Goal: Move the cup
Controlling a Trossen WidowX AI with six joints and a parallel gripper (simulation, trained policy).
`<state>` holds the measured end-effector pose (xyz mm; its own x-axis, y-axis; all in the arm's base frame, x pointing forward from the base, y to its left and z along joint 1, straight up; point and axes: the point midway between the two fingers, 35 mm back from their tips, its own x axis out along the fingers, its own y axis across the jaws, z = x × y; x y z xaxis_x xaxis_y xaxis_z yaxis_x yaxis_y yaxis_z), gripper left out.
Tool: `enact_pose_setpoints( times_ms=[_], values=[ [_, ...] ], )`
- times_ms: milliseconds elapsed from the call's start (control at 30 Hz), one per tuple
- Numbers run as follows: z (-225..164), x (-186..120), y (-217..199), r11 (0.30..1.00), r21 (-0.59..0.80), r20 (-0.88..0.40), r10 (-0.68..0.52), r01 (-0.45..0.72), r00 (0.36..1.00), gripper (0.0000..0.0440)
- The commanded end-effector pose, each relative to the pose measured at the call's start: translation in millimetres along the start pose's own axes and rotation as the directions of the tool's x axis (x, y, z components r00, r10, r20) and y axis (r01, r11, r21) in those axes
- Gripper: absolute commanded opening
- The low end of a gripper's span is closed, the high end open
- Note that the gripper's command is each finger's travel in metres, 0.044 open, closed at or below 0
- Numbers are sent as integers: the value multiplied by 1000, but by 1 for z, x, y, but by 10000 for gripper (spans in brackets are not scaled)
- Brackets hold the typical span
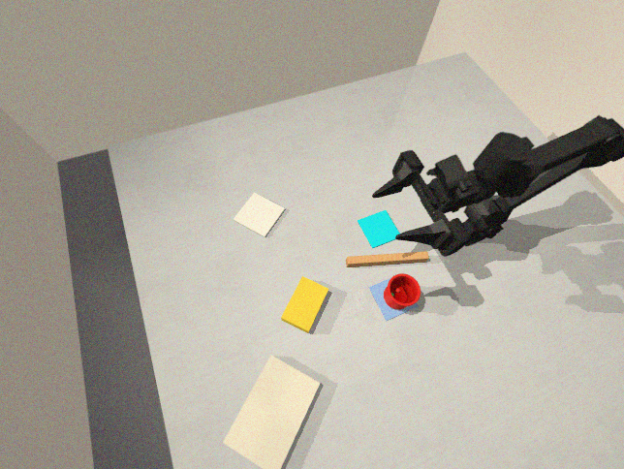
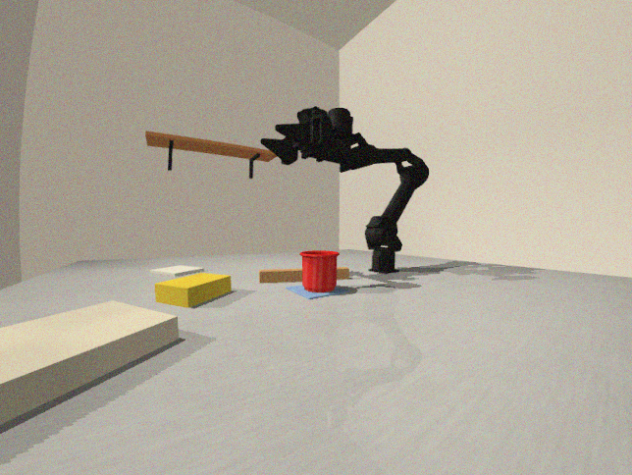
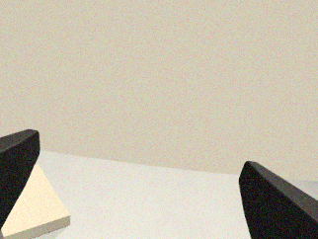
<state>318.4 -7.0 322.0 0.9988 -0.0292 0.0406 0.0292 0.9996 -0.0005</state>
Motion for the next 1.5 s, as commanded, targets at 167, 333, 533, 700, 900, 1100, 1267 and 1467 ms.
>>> enact_pose_setpoints(
  times_ms=[167,333,533,700,900,1100,1267,1467],
  values=[
    [2,0,3,1000,2,-22,13,-13,1000,242],
    [2,1,6,1000,16,-58,23,-23,998,111],
    [1,4,12,998,56,-117,43,-36,992,76],
    [1,8,18,994,103,-168,64,-47,984,101],
    [0,11,26,985,164,-235,87,-49,968,104],
    [-1,14,34,973,228,-304,110,-40,946,106],
    [-3,15,41,960,281,-362,128,-23,923,110],
    [-5,16,49,940,342,-432,148,10,890,117]
  ],
)
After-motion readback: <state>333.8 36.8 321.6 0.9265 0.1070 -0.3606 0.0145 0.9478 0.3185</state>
